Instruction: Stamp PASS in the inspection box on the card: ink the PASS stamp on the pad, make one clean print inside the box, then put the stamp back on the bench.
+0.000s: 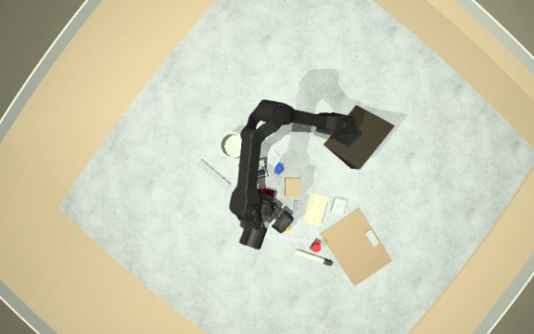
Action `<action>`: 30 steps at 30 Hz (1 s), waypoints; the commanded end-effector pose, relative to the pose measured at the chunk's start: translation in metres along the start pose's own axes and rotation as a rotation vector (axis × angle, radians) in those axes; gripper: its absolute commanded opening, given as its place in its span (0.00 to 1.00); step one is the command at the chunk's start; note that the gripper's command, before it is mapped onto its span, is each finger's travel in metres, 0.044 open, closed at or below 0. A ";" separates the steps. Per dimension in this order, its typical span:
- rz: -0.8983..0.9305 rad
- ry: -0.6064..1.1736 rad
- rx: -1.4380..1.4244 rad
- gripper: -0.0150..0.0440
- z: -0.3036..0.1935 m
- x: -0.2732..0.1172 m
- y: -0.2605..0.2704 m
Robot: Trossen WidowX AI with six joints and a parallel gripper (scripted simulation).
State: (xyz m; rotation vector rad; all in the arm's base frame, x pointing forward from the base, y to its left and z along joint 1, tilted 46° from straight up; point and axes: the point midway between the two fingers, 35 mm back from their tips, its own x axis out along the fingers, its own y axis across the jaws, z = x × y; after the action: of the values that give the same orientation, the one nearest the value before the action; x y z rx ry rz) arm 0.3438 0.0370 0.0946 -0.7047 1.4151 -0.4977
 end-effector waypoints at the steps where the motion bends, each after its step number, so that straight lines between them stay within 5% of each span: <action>1: -0.004 -0.002 -0.004 0.25 0.000 0.003 0.000; 30: -0.006 -0.002 -0.002 0.25 -0.001 0.022 -0.001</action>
State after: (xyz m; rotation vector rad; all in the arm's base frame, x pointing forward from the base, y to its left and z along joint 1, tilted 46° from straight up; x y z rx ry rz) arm 0.3454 0.0228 0.0811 -0.7044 1.4138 -0.5000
